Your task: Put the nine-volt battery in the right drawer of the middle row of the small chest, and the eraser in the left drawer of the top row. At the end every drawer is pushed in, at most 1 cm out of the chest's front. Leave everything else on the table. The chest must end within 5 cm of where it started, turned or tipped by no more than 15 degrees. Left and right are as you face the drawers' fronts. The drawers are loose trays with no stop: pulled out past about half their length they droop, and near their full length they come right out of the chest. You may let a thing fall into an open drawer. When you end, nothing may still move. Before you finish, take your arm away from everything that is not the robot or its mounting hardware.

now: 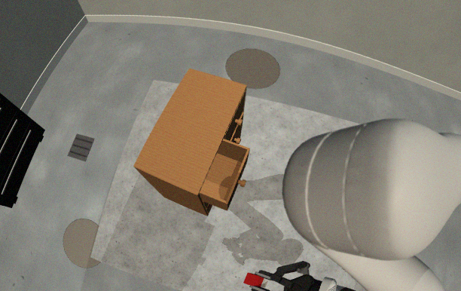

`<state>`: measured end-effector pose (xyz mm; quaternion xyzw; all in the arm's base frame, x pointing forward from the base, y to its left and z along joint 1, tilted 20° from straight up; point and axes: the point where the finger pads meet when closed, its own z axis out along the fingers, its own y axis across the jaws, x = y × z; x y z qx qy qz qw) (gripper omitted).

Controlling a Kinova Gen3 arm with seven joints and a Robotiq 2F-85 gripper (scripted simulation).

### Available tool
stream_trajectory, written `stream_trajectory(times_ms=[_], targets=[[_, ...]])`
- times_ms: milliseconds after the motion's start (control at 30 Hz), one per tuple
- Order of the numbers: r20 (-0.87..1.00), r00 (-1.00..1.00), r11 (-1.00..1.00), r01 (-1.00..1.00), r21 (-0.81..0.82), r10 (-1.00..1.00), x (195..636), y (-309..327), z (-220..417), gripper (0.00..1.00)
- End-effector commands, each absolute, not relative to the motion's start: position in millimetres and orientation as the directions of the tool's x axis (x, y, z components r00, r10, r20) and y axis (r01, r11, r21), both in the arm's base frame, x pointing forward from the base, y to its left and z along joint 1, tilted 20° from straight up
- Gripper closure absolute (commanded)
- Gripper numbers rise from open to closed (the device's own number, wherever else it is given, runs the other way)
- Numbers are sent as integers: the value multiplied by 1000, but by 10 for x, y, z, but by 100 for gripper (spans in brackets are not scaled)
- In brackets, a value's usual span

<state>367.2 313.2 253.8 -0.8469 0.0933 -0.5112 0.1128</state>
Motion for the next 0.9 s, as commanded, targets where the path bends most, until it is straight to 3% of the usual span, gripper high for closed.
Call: stream_trajectory(times_ms=[0, 867], targets=[[845, 459, -957, -42, -287, -274, 3672, 3132, 2545, 81], [845, 459, -957, -42, -287, -274, 3709, 3067, 2535, 81]])
